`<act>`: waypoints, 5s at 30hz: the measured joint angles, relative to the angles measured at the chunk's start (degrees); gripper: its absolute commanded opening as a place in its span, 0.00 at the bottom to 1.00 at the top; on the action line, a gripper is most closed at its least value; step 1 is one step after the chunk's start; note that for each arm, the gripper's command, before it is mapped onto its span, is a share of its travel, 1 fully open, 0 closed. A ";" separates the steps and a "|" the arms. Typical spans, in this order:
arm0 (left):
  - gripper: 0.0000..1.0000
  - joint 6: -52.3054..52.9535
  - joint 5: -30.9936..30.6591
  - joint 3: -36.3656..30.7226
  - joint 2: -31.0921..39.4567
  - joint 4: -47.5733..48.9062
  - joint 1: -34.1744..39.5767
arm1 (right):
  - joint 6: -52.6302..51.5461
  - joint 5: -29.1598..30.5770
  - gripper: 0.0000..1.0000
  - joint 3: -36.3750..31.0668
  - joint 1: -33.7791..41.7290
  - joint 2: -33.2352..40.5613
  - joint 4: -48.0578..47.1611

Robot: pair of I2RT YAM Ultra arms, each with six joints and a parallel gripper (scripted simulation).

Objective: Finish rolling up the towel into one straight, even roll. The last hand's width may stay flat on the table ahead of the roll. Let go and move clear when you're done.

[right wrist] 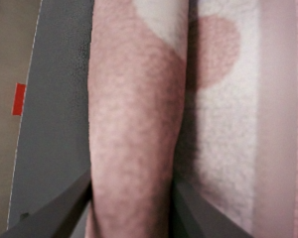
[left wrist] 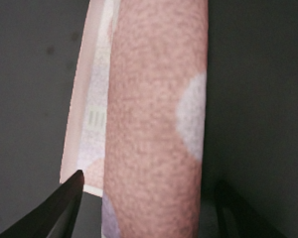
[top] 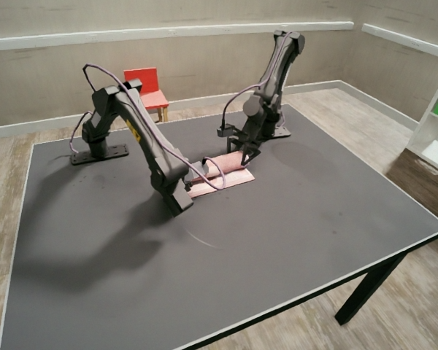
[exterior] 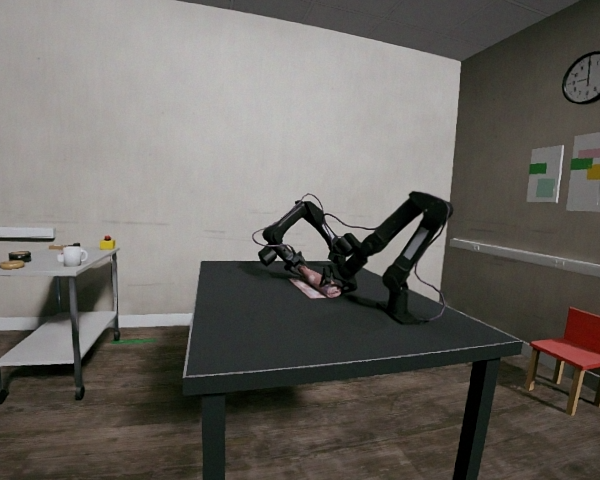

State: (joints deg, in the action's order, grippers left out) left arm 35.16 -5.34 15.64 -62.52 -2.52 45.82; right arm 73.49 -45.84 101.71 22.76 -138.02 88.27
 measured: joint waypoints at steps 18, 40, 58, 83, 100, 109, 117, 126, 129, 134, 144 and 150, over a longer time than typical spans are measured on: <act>0.51 -0.52 0.61 1.95 -3.76 2.99 0.39 | 0.00 0.02 0.37 0.00 0.00 0.00 0.02; 0.45 -0.52 0.59 1.97 -3.74 3.28 0.39 | 0.00 0.02 0.37 0.00 -0.09 -0.02 0.04; 0.44 -0.52 0.59 1.97 -3.74 3.58 0.39 | 0.07 0.07 0.79 0.00 -0.07 -0.02 0.74; 0.44 -2.08 -11.45 10.10 -9.38 -5.81 -8.37 | -1.07 1.57 0.86 2.23 -7.43 6.45 1.66; 0.44 -1.73 -31.74 23.93 -24.57 -22.51 -19.80 | 2.86 5.14 0.92 -11.80 -3.58 18.88 -9.88; 0.44 0.96 -40.13 30.49 -33.18 -32.13 -23.30 | 0.76 7.80 0.95 -31.47 0.28 36.52 -31.65; 0.44 4.39 -45.07 35.41 -39.80 -40.09 -25.11 | -2.89 12.22 0.98 -49.99 4.11 50.71 -52.37; 0.44 7.21 -47.25 37.18 -42.36 -44.94 -25.53 | -5.53 15.19 0.98 -55.41 5.07 53.96 -64.48; 0.44 7.67 -47.50 37.20 -42.95 -45.07 -25.53 | -4.39 14.78 0.98 -54.29 4.57 52.92 -64.74; 0.44 8.11 -47.93 37.20 -44.11 -45.07 -25.53 | -1.38 13.70 0.98 -50.34 2.51 49.22 -64.46; 0.44 8.35 -48.11 37.20 -44.11 -45.07 -25.53 | -0.07 13.07 0.98 -53.13 2.43 46.97 -68.67; 0.44 8.37 -48.11 37.20 -44.11 -45.07 -25.53 | -0.07 13.07 0.98 -57.88 2.43 43.63 -74.86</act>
State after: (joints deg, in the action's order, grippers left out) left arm 43.53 -53.45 52.84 -106.63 -47.59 20.29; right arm 73.43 -32.77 43.83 25.19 -94.39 13.41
